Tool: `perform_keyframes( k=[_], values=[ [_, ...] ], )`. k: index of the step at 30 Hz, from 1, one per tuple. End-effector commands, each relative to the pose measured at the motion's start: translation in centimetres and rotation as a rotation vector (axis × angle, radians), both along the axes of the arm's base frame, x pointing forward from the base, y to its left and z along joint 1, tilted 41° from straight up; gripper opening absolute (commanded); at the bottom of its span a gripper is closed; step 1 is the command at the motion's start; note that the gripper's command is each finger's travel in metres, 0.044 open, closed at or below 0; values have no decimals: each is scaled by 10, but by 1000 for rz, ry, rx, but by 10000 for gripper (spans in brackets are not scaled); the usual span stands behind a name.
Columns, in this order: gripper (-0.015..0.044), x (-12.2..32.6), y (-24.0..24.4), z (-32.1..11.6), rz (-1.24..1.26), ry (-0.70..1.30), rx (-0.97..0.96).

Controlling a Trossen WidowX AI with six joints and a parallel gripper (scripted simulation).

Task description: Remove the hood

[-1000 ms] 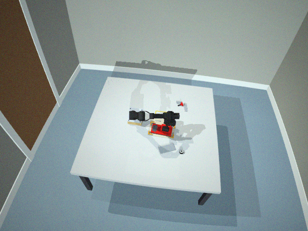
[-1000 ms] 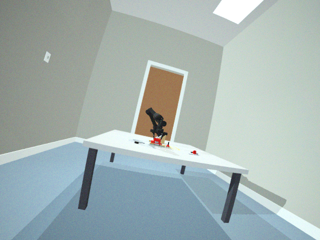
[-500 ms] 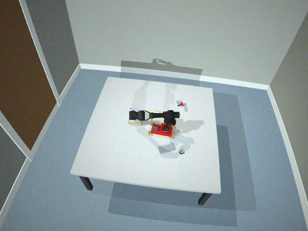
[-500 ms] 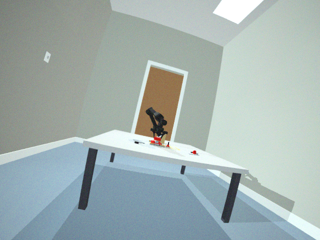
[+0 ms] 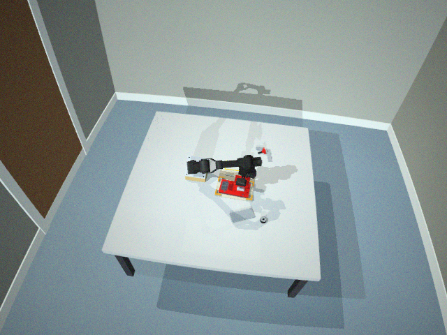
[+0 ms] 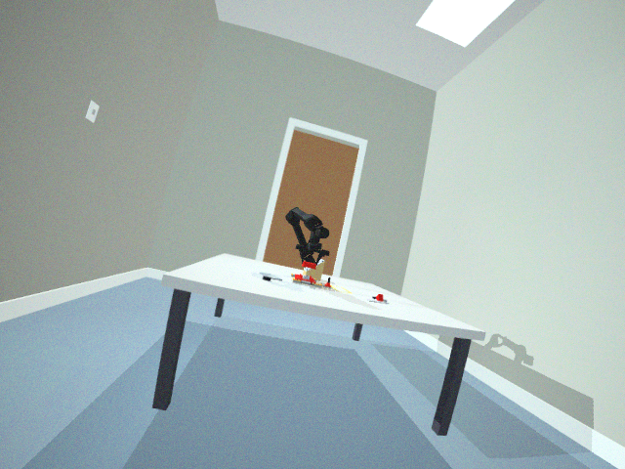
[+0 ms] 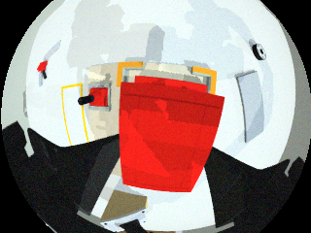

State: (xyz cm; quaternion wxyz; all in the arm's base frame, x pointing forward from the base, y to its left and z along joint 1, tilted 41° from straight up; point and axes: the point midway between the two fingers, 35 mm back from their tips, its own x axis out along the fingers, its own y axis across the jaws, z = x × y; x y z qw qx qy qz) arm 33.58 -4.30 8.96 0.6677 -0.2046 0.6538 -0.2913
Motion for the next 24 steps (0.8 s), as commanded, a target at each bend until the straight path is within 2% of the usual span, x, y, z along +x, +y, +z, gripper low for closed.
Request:
perform_keyframes(
  k=[1, 24],
  values=[
    [0, 3, 13, -11, 2, 3, 7],
    [0, -1, 111, -84, 4, -2, 31]
  ],
)
